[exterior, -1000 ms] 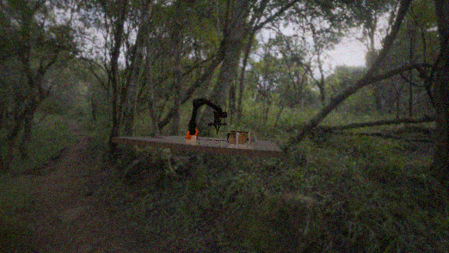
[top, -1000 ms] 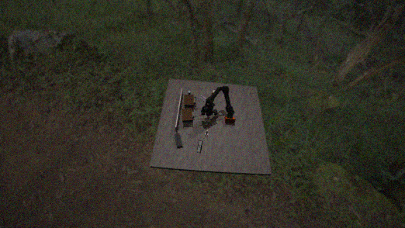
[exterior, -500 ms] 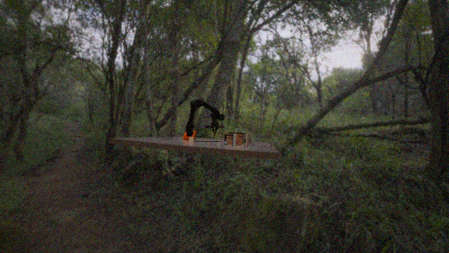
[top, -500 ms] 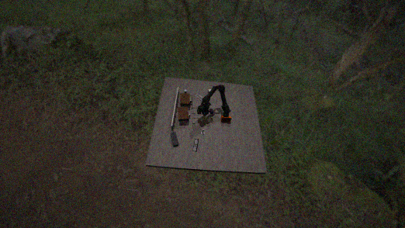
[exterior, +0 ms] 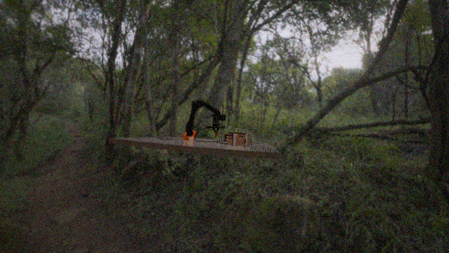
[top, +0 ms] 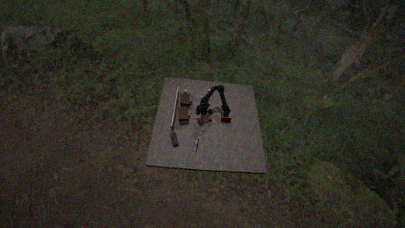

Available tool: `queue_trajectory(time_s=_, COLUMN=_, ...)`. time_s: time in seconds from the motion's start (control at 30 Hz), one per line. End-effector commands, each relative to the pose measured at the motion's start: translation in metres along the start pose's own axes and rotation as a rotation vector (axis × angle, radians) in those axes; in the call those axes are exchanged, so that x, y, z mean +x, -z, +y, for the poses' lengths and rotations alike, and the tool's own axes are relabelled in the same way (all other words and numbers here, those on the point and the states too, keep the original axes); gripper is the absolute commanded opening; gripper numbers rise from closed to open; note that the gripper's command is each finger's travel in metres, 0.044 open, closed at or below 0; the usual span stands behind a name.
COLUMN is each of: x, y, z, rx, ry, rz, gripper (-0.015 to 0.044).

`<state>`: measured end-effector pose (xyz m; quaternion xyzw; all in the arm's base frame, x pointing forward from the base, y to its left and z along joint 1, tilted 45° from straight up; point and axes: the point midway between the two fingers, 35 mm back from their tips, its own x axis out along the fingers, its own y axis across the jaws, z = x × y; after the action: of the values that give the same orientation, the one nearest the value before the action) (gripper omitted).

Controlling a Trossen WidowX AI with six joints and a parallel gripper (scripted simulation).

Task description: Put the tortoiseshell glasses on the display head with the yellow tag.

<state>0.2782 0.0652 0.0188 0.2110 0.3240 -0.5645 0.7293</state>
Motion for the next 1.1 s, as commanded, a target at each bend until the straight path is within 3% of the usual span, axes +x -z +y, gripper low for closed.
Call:
queue_trajectory(time_s=0.0, x=-0.001, y=-0.001, z=0.008, rx=0.004, ry=-0.012, rz=-0.002, gripper=0.0)
queue_trajectory(time_s=1.07, x=0.001, y=-0.002, z=0.048, rx=0.005, ry=-0.008, rz=-0.002, gripper=0.0)
